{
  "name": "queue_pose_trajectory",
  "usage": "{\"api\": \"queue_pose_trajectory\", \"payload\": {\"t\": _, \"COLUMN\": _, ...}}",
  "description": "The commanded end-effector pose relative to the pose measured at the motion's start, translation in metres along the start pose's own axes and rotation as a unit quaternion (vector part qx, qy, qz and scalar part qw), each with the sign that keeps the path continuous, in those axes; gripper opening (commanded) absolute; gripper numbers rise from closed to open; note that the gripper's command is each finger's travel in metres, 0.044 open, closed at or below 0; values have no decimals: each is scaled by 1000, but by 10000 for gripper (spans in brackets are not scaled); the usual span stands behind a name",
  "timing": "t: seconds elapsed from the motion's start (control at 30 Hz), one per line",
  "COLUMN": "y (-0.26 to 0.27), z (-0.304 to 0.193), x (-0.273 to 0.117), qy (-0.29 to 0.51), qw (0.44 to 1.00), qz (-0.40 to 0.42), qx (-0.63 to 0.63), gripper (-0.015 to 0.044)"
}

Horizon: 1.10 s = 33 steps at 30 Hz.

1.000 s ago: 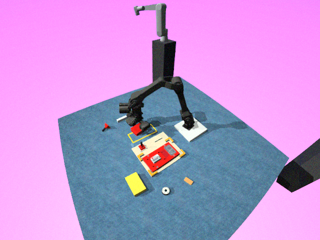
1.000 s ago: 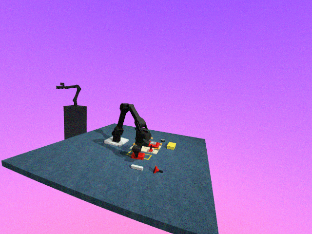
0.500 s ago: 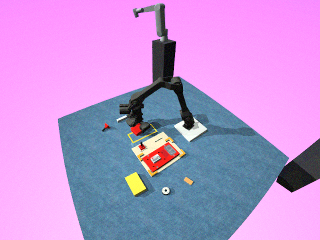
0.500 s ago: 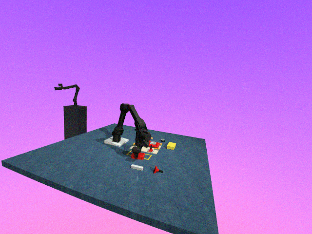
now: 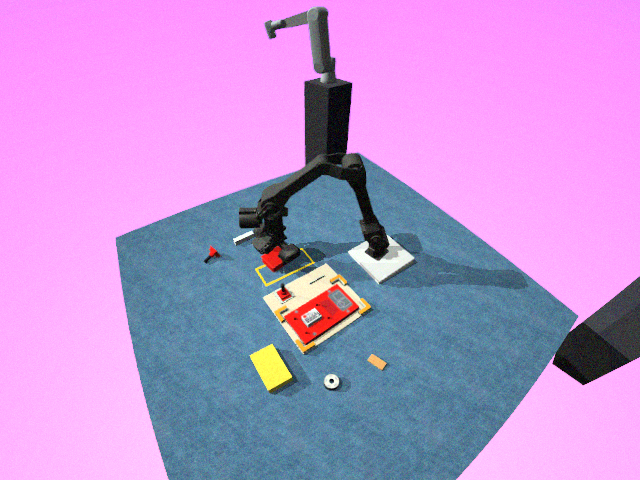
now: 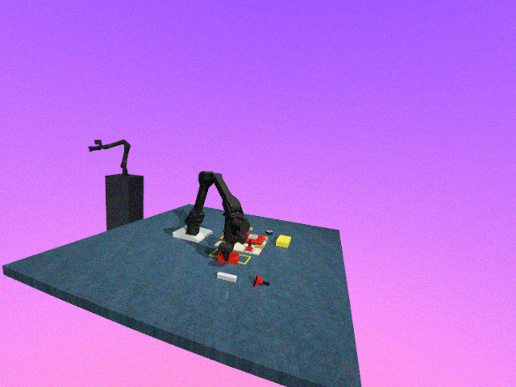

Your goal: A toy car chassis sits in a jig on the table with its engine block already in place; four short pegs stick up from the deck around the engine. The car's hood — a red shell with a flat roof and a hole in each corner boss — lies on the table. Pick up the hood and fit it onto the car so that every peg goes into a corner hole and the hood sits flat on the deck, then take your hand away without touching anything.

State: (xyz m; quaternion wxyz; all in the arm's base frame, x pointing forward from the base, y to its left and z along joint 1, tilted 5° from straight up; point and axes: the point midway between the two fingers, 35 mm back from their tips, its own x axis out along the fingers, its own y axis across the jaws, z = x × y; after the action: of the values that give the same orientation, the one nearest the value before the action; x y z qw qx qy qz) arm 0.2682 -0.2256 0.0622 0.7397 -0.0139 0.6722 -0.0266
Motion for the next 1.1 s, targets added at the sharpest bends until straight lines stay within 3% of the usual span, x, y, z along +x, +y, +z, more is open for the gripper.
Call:
{"api": "queue_pose_trajectory", "payload": {"t": 0.0, "y": 0, "z": 0, "x": -1, "qy": 0, "qw": 1000, "qz": 0, "qx": 0, "gripper": 170}}
{"api": "queue_pose_trajectory", "payload": {"t": 0.23, "y": 0, "z": 0, "x": -10, "qy": 0, "qw": 1000, "qz": 0, "qx": 0, "gripper": 0}}
{"api": "queue_pose_trajectory", "payload": {"t": 1.07, "y": 0, "z": 0, "x": -72, "qy": 0, "qw": 1000, "qz": 0, "qx": 0, "gripper": 0}}
